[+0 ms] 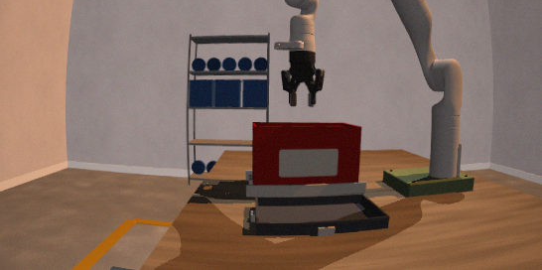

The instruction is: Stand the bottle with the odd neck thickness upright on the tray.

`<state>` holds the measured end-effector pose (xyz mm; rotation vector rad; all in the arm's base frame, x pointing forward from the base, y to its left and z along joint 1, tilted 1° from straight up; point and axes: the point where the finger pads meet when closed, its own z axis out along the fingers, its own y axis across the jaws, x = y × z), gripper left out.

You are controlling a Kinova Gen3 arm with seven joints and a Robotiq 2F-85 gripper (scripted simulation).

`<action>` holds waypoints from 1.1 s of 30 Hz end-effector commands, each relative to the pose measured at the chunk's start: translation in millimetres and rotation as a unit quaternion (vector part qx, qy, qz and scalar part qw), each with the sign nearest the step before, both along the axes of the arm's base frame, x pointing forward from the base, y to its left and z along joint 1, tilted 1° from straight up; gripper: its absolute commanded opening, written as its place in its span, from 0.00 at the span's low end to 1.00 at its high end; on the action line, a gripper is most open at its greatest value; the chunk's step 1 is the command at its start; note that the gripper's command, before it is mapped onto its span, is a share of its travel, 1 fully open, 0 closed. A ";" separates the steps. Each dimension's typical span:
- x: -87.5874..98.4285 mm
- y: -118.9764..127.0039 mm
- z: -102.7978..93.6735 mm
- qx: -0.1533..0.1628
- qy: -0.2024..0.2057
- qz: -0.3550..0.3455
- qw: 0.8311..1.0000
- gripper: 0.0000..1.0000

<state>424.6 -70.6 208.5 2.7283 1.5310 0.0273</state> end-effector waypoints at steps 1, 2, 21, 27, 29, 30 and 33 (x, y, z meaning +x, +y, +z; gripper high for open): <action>-0.5 -0.7 -2.8 0.000 0.001 -0.001 1.000 0.64; -0.5 -0.7 -2.8 0.000 0.001 -0.001 1.000 0.64; 0.0 -0.8 -23.7 0.000 0.001 -0.001 1.000 0.64; 0.1 -0.8 -30.2 0.000 0.001 -0.001 1.000 0.64; 0.2 -0.8 -31.9 0.000 0.001 -0.001 1.000 0.64; 0.2 -0.8 -32.7 0.000 0.001 -0.001 1.000 0.64; 0.2 -0.8 -34.5 0.000 0.001 -0.001 1.000 0.64</action>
